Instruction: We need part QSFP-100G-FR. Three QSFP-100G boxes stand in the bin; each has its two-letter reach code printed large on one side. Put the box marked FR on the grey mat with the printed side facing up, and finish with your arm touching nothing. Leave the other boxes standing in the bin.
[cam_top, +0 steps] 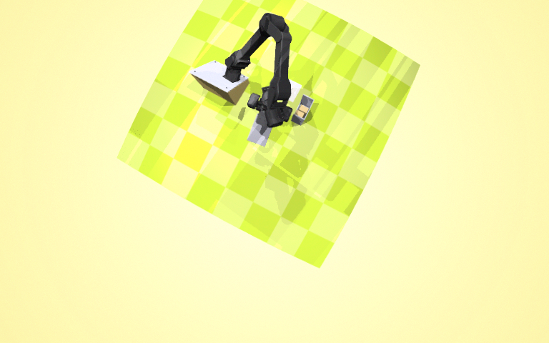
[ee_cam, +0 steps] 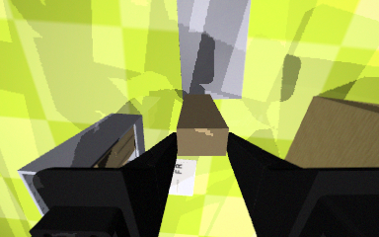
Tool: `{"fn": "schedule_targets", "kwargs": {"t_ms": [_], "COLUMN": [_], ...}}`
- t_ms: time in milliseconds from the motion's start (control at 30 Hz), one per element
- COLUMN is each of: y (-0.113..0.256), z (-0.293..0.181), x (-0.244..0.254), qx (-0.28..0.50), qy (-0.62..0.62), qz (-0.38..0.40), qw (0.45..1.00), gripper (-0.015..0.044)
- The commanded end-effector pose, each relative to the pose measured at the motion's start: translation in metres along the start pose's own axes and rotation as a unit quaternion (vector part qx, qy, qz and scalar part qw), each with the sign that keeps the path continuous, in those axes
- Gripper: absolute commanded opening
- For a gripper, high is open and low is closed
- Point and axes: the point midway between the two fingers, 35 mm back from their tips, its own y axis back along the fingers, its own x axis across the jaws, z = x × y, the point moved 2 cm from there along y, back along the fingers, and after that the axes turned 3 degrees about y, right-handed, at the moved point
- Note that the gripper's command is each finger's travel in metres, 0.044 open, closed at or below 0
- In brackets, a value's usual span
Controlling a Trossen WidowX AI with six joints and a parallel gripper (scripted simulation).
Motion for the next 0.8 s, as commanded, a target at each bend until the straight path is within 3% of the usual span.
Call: {"fn": "schedule_targets", "kwargs": {"t_ms": [0, 767], "y": [-0.002, -0.014], "z": [0.006, 0.016], "x": [-0.010, -0.025], "qx": [0.003, 0.006], "qy": [0.004, 0.012], "qz": [-0.003, -0.003], "qw": [1.000, 1.000], "gripper": [0.0152, 0.0152]}}
